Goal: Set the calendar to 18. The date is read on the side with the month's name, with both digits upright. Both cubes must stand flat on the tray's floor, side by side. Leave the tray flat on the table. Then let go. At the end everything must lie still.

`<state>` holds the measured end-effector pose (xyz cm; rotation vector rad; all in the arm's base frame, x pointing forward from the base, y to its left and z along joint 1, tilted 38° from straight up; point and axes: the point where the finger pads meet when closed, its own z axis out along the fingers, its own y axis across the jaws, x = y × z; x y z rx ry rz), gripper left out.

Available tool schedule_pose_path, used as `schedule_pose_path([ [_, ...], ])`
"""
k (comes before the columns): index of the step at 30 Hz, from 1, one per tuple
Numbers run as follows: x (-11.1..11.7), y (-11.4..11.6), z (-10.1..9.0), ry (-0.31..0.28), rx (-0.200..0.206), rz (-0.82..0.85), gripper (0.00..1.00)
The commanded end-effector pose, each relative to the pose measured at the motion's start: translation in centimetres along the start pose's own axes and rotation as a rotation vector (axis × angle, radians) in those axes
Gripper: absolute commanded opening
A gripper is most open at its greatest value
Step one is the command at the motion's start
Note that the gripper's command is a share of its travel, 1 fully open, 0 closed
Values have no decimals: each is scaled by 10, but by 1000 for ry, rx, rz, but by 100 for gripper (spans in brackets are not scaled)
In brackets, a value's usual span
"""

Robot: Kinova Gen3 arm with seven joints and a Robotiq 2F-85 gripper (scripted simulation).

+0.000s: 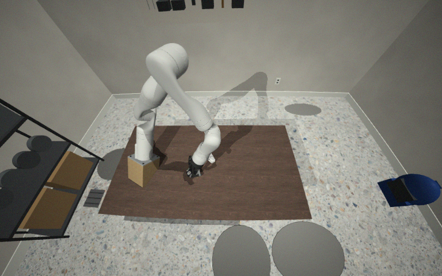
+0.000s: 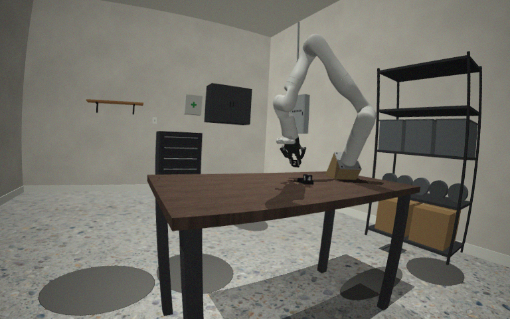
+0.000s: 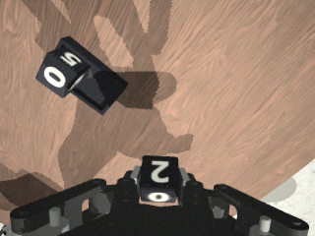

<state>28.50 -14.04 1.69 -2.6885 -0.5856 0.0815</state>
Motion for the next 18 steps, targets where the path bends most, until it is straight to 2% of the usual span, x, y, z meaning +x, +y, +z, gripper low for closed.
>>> schedule_pose_path([
  [1,-7,3,-3,17,-4,20,28],
  [10,-8,3,-3,35,-2,19,28],
  [13,-8,3,-1,73,1,18,28],
  [18,-10,3,0,169,3,18,28],
])
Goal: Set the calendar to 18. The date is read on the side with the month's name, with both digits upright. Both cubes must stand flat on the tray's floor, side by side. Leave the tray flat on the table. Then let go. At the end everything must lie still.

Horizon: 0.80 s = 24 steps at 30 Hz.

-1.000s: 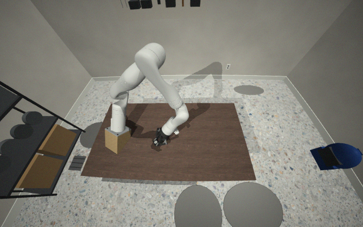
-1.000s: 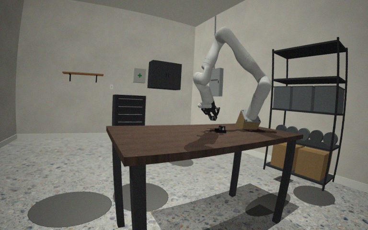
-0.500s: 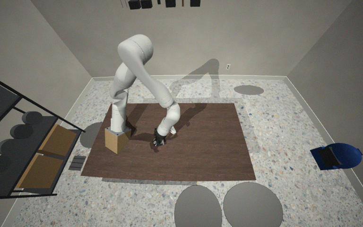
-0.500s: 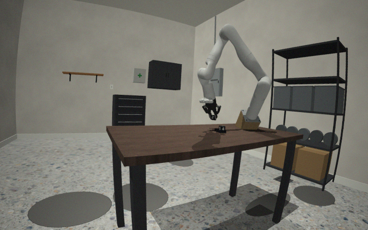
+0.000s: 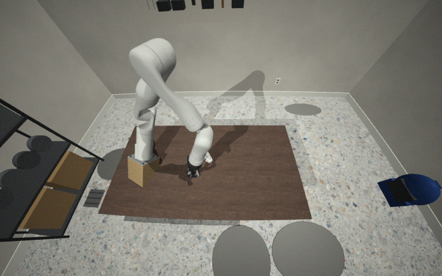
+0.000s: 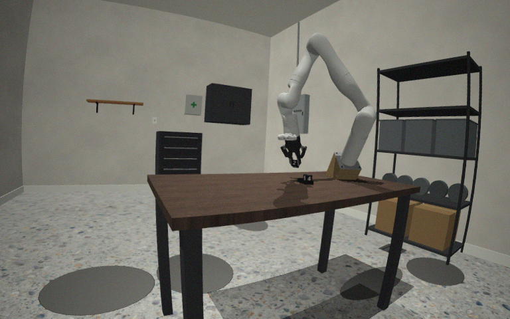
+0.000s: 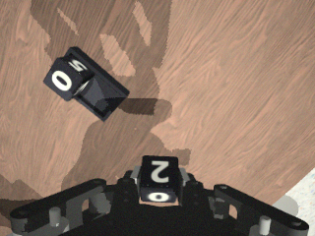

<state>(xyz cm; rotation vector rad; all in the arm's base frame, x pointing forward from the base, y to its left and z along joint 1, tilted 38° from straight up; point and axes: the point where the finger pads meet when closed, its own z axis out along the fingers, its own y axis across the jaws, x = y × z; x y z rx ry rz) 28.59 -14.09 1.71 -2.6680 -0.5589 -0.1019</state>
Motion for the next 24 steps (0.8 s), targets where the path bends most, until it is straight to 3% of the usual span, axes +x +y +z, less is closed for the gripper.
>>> schedule_pose_path([
  [1,-10,2,-2,55,3,29,28],
  [7,-11,2,-3,137,-5,30,28],
  [18,-11,2,-3,162,-4,29,28],
  [24,-13,2,0,253,2,29,28],
])
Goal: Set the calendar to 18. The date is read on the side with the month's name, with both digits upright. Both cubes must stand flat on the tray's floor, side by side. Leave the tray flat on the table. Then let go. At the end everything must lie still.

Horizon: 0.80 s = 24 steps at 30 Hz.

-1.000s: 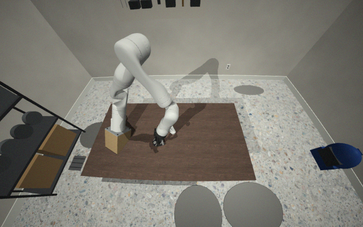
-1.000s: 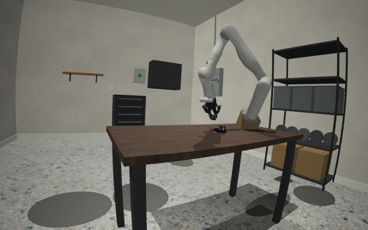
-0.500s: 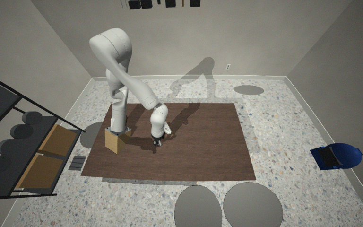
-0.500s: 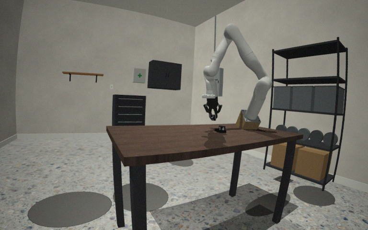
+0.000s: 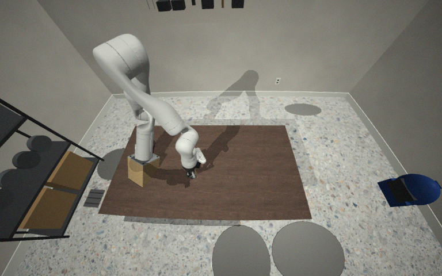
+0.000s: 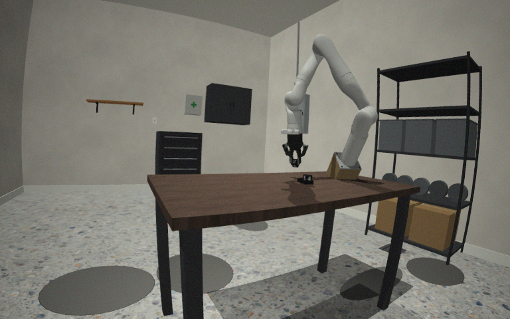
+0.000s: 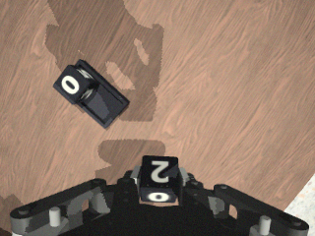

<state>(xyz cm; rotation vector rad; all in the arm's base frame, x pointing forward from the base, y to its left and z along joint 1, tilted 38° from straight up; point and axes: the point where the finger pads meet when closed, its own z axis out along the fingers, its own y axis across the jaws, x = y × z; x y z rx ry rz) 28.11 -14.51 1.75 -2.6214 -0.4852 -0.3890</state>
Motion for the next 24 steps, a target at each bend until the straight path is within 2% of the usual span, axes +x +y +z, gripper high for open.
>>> schedule_pose_path([
  [1,-8,0,0,36,8,27,28],
  [2,-8,0,0,36,8,27,28],
  [7,-8,0,-1,133,3,27,28],
  [10,-8,1,-2,173,-2,26,28],
  [20,-8,1,-2,196,-4,26,28],
  [24,-9,0,-1,237,2,27,28],
])
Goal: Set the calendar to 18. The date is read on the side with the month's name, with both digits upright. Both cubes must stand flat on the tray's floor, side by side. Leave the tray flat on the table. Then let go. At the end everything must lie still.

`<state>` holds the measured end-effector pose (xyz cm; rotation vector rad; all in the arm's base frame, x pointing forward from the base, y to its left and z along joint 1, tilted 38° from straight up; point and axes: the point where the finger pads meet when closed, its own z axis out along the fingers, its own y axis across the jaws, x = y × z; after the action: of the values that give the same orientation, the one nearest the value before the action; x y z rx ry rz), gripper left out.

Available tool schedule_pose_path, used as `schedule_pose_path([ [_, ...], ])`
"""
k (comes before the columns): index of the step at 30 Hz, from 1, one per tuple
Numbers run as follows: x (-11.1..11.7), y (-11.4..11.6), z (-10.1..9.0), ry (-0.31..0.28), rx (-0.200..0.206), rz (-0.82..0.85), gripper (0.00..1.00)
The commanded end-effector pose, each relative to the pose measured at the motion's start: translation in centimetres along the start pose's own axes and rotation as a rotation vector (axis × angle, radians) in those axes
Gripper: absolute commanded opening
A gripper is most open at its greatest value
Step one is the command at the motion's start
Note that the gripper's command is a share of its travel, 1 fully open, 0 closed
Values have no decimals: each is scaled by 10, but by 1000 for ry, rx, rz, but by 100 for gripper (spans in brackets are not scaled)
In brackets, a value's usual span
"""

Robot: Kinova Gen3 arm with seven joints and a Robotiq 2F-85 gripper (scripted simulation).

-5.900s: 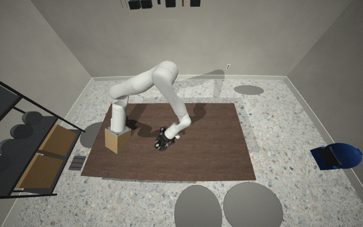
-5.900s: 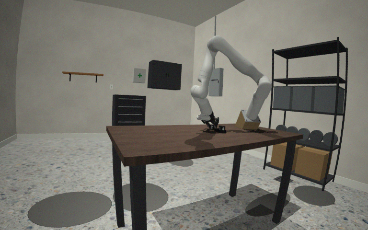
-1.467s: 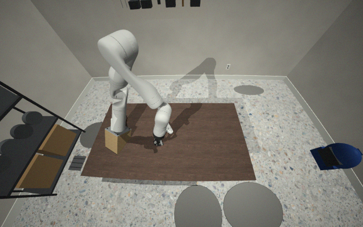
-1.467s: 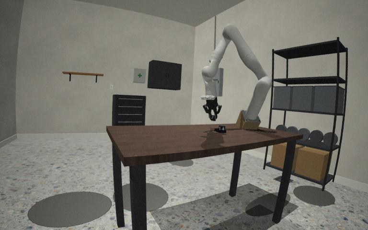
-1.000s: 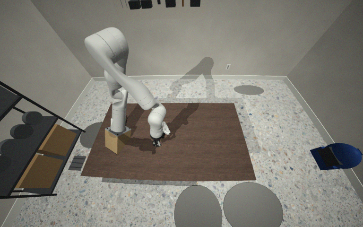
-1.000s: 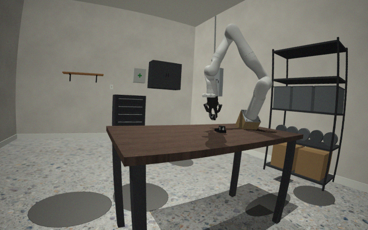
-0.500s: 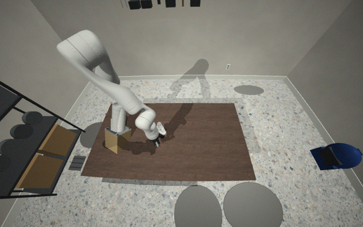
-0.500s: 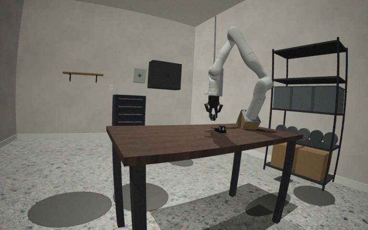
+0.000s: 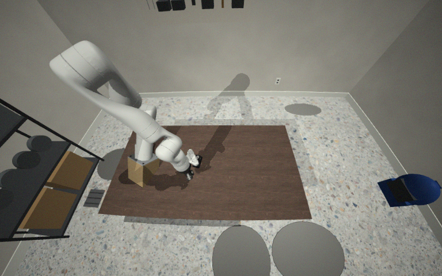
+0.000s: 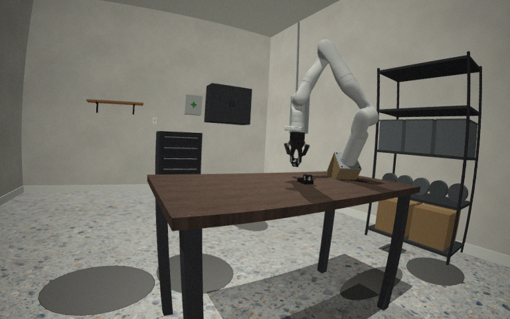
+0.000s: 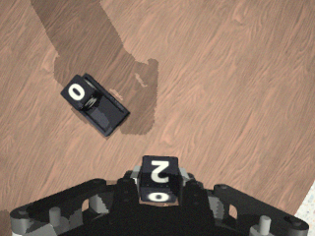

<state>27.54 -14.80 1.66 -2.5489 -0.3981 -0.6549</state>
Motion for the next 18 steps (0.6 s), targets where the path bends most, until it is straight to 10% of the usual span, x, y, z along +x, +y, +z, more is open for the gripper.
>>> schedule_pose_path([
  [1,-4,0,1,43,6,16,28],
  [10,-5,0,0,219,0,15,28],
  [18,-4,0,-1,242,-3,14,28],
])
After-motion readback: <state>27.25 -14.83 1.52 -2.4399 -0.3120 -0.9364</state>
